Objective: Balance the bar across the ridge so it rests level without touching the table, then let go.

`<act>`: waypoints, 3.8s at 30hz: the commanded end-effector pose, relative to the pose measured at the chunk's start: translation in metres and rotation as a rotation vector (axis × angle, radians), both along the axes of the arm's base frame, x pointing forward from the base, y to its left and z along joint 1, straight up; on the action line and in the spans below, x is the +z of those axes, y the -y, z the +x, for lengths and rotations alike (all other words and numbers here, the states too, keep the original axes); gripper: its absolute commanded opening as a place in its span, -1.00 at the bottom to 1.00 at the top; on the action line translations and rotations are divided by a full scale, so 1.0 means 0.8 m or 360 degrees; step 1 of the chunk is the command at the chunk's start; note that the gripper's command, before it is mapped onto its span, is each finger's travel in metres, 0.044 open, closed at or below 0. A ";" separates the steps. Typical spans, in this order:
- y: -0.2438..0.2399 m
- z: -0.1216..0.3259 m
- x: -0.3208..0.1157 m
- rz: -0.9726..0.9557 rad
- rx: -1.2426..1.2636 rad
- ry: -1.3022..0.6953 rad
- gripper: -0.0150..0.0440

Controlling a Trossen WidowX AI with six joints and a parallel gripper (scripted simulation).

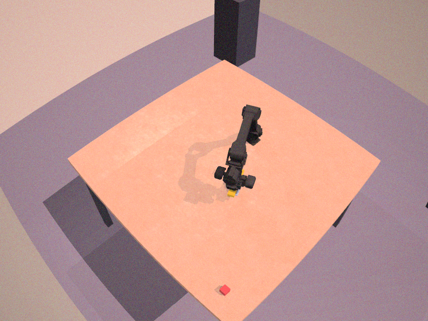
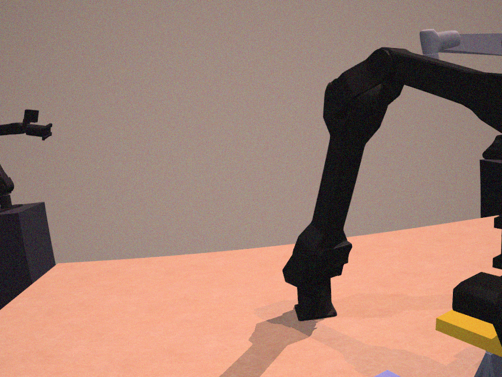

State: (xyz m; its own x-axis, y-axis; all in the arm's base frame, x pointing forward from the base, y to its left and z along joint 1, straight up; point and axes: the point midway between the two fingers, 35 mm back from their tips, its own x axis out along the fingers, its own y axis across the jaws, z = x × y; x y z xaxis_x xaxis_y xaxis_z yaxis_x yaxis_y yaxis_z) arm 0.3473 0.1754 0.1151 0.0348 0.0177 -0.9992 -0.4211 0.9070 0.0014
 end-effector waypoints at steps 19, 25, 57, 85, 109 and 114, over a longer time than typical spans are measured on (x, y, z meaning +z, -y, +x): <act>0.000 0.000 0.000 0.0000 0.0000 0.0000 -0.49; 0.000 0.000 0.000 0.0000 0.0000 0.0000 -0.49; 0.000 0.000 0.000 0.0000 0.0000 0.0000 0.08; 0.000 0.000 0.000 0.0000 0.0000 0.0000 0.14; 0.000 0.000 0.002 0.0001 0.0000 0.0001 1.00; -0.001 0.001 0.071 0.0026 0.0000 0.0051 1.00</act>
